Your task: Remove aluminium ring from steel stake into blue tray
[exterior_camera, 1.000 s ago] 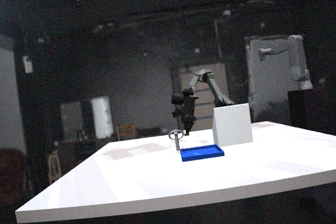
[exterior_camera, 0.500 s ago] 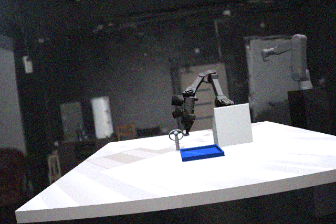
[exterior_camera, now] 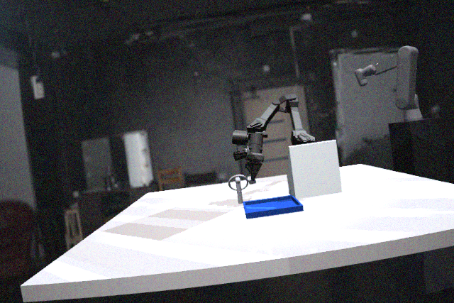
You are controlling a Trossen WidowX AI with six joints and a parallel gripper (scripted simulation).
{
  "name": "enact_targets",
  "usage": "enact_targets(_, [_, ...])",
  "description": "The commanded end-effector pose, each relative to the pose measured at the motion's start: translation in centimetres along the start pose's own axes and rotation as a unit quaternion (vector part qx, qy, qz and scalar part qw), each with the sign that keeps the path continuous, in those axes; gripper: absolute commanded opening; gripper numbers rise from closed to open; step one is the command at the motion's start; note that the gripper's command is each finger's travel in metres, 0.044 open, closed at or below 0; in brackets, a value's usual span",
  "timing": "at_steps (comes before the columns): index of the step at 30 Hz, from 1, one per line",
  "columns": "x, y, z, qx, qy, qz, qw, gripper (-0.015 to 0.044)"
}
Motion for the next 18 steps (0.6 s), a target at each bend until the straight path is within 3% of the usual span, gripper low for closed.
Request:
enact_targets(1, [-0.21, 0.30, 0.16, -0.005, 0.001, 0.003, 1.000, 0.0000])
enact_targets(18, [-0.87, 1.16, 0.20, -0.005, 0.001, 0.003, 1.000, 0.0000])
Point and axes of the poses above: the point midway between the two fingers, 35 mm back from their tips, its own y axis back along the fingers, its own x axis across the jaws, z = x × y, the point moved 3 cm from there along y, back along the fingers, and after that the axes turned 13 degrees about y, right-handed, at the moved point
